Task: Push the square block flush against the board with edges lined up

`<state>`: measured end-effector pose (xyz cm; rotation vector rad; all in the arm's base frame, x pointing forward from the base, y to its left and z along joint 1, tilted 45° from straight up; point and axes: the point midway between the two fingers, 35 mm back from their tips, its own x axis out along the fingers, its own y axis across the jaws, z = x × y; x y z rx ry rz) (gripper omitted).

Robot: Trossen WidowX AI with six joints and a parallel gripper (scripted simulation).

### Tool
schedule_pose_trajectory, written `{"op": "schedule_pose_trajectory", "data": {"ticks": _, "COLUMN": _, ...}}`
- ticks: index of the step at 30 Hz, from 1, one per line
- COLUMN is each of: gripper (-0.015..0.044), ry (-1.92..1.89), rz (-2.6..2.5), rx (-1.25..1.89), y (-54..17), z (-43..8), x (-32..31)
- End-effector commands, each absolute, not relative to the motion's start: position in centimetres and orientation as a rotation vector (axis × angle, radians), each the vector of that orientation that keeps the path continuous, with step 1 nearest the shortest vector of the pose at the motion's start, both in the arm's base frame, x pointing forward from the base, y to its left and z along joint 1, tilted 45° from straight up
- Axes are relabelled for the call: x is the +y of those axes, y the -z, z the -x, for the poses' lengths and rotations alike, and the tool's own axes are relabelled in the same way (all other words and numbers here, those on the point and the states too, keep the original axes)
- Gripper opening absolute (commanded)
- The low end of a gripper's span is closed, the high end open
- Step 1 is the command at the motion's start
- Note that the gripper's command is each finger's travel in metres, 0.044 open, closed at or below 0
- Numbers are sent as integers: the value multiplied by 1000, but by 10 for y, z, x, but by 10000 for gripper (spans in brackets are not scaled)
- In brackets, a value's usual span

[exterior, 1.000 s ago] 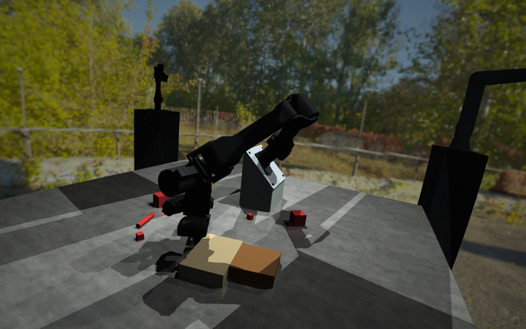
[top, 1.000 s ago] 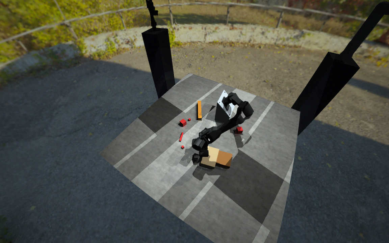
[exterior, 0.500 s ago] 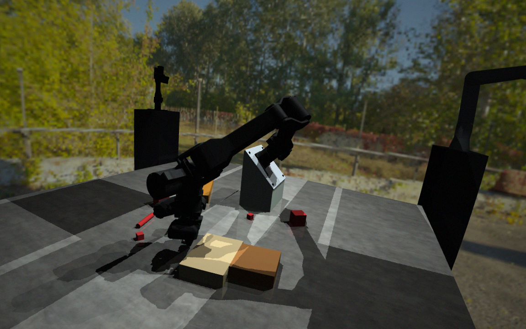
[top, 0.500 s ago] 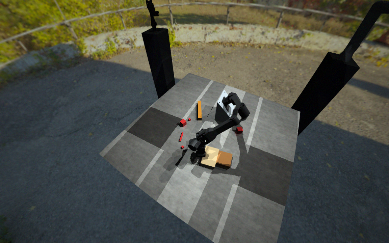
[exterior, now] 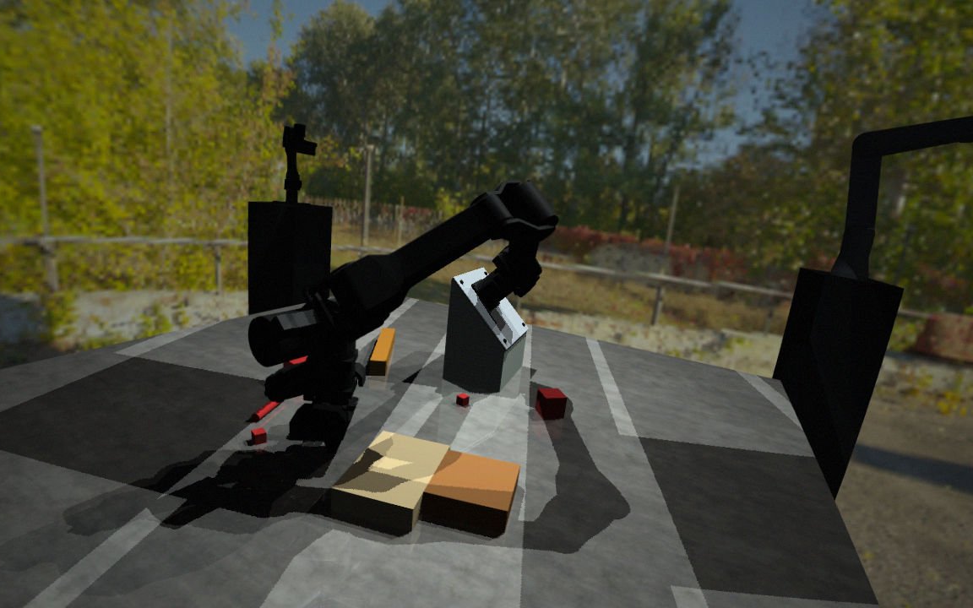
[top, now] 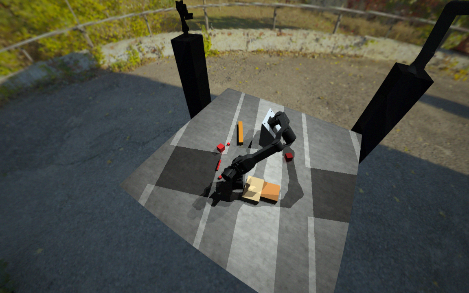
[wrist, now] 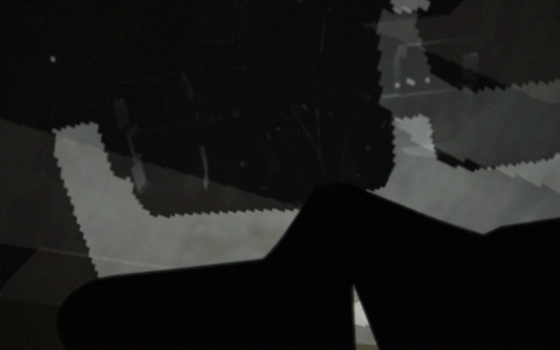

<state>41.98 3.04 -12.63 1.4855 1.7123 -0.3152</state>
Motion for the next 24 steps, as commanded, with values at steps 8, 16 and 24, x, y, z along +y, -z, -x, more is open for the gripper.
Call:
{"op": "schedule_pose_trajectory", "data": {"ticks": 8, "gripper": 0, "ry": 314, "rz": -1483, "rx": 1702, "y": 86, "z": -417, "x": -11}}
{"op": "schedule_pose_trajectory", "data": {"ticks": 16, "gripper": 0, "ry": 245, "rz": -1433, "rx": 1691, "y": 84, "z": -413, "x": -5}}
{"op": "schedule_pose_trajectory", "data": {"ticks": 24, "gripper": 0, "ry": 13, "rz": -1228, "rx": 1655, "y": 66, "z": -400, "x": 12}}
